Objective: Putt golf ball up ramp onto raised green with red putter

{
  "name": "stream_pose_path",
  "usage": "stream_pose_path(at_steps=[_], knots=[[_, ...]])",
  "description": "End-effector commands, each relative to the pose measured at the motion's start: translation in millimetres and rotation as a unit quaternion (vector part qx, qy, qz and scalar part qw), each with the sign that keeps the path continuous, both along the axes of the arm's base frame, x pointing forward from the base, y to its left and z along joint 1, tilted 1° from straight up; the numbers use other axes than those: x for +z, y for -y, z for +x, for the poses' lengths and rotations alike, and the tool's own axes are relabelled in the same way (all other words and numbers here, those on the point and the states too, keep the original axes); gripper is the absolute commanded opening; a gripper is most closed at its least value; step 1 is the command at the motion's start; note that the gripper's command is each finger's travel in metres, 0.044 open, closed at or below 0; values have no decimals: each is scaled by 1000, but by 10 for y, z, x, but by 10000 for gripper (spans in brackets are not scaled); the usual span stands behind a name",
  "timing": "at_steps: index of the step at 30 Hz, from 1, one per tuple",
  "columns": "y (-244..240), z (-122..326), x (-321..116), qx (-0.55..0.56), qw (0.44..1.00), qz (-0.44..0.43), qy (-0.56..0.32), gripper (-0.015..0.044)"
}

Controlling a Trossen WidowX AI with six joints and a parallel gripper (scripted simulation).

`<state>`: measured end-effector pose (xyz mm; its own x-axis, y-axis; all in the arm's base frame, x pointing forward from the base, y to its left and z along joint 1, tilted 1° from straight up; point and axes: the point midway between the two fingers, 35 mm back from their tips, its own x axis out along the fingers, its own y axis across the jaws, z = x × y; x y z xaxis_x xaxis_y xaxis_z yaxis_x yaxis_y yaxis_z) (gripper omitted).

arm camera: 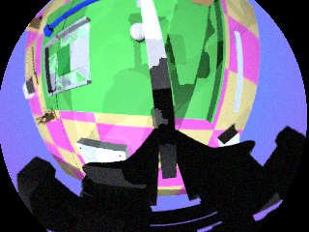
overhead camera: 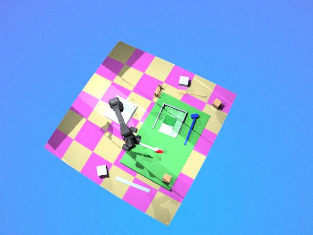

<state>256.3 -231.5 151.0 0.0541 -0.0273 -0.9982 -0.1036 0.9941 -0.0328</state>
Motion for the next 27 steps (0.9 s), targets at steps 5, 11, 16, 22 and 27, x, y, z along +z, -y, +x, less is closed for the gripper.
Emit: stream_pose_path(at_steps=[5, 11, 16, 22, 27], knots=[[245, -155, 42, -43, 999, -7, -7, 0], [255, -146, -88, -43, 999, -7, -7, 0], [262, -140, -296, -43, 999, -7, -7, 0], [263, -139, -373, -43, 999, -7, -7, 0], [268, -135, -441, -43, 999, -7, -7, 0]])
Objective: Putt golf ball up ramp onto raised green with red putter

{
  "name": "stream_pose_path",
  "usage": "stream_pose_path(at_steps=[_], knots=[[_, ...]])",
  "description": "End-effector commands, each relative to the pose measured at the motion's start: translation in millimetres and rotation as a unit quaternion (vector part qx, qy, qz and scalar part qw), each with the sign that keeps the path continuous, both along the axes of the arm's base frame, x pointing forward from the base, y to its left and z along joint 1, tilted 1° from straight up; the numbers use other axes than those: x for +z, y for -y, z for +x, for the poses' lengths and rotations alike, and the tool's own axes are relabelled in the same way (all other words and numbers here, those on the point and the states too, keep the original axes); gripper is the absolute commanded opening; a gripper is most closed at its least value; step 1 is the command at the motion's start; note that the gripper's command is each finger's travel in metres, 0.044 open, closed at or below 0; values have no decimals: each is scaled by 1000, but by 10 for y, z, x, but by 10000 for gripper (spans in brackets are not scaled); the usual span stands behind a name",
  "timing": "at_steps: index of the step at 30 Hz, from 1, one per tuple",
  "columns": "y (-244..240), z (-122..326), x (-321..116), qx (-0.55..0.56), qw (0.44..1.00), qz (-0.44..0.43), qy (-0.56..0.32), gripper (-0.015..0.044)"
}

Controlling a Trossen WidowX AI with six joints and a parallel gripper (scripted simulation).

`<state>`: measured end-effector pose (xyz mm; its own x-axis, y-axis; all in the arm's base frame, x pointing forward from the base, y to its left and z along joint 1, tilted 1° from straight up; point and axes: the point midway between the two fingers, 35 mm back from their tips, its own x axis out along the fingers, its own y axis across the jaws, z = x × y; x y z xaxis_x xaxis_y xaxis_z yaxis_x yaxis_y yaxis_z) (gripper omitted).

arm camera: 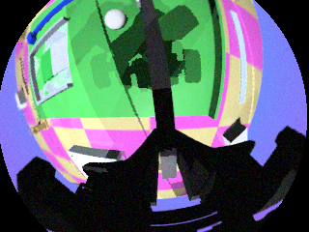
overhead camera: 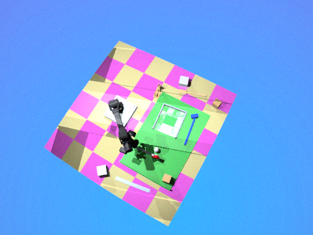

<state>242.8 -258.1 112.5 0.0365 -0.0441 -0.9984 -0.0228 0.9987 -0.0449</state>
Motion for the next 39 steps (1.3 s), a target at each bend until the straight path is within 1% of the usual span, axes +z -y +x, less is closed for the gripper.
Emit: stream_pose_path(at_steps=[1, 14, 25, 34, 39], knots=[[3, 1, -72, -2, 1000, 0, 0, 0], [9, 6, -270, -2, 1000, 0, 0, 0], [14, 7, -233, 0, 1000, 1, -1, 0], [301, 14, -253, -2, 1000, -1, 0, 0], [309, 13, -254, -2, 1000, -2, 0, 0]])
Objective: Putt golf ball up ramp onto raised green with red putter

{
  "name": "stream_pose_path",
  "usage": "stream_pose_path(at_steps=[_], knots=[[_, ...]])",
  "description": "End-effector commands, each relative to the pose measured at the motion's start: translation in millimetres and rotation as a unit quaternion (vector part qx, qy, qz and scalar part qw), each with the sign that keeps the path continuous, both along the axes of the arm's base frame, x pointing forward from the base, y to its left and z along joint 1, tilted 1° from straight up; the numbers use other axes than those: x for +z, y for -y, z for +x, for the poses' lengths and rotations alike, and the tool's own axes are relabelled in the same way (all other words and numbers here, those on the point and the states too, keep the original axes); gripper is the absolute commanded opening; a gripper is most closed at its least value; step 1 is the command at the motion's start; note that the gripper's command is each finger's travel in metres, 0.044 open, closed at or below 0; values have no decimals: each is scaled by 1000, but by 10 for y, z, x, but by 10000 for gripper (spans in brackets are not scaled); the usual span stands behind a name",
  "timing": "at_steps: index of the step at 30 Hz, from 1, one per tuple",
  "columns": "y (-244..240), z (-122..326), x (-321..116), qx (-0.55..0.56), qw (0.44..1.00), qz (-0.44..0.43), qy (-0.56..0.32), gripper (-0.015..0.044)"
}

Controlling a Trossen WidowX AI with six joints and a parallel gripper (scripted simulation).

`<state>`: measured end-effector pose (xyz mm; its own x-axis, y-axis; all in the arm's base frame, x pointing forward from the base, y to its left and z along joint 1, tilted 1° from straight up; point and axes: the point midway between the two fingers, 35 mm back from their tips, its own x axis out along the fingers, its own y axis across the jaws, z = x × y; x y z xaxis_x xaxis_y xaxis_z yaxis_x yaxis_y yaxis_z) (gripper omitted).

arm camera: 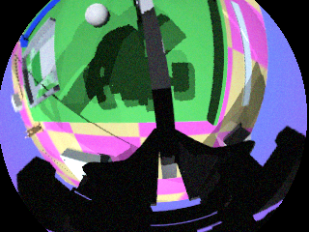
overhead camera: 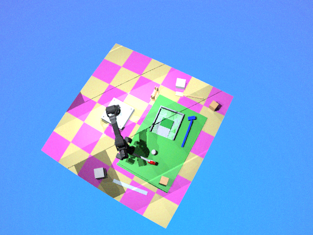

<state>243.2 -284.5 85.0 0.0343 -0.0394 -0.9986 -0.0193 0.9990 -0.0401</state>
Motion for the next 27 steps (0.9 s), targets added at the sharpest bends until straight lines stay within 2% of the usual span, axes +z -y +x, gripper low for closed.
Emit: stream_pose_path(at_steps=[1, 9, 19, 27], knots=[[44, 9, 21, 0, 1000, -4, 1, 0], [-76, 20, 6, 1, 1000, 0, 0, 0], [-1320, -19, -49, 0, 1000, 3, 1, 0], [-1338, -21, 26, 0, 1000, 3, 1, 0]])
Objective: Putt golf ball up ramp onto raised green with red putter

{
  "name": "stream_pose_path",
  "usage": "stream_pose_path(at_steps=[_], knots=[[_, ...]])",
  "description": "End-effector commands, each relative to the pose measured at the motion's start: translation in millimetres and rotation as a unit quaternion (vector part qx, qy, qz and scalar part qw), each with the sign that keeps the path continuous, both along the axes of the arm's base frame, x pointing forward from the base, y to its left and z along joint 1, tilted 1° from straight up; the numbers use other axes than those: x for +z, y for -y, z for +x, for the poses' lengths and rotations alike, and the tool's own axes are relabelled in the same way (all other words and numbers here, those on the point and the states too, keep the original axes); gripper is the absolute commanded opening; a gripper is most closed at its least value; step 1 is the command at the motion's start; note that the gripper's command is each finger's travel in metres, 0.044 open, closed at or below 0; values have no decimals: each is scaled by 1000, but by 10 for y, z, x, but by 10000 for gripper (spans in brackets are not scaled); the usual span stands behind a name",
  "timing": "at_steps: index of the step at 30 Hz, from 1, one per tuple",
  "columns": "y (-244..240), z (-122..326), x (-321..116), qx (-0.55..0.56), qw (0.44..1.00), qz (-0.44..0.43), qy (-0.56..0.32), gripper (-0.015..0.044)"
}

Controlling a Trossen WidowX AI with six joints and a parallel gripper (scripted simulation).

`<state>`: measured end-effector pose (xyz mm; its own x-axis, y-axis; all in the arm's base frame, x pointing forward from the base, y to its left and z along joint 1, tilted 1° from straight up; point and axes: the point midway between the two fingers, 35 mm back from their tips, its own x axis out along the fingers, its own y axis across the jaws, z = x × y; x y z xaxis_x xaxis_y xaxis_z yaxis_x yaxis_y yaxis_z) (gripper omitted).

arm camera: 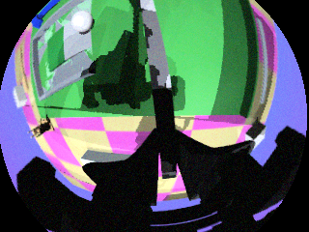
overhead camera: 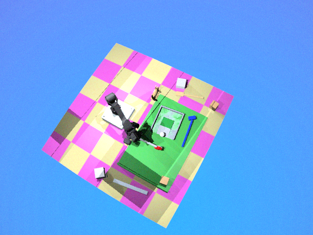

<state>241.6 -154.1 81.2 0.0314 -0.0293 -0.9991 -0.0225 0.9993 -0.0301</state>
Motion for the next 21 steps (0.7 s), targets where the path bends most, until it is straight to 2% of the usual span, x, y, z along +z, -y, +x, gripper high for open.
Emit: stream_pose_path(at_steps=[1, 11, 21], knots=[[-33, -4, 101, -2, 1000, -2, 3, 0], [-53, -30, 577, -2, 1000, -2, 3, 0], [-54, -35, 503, 0, 1000, 0, 0, 0]])
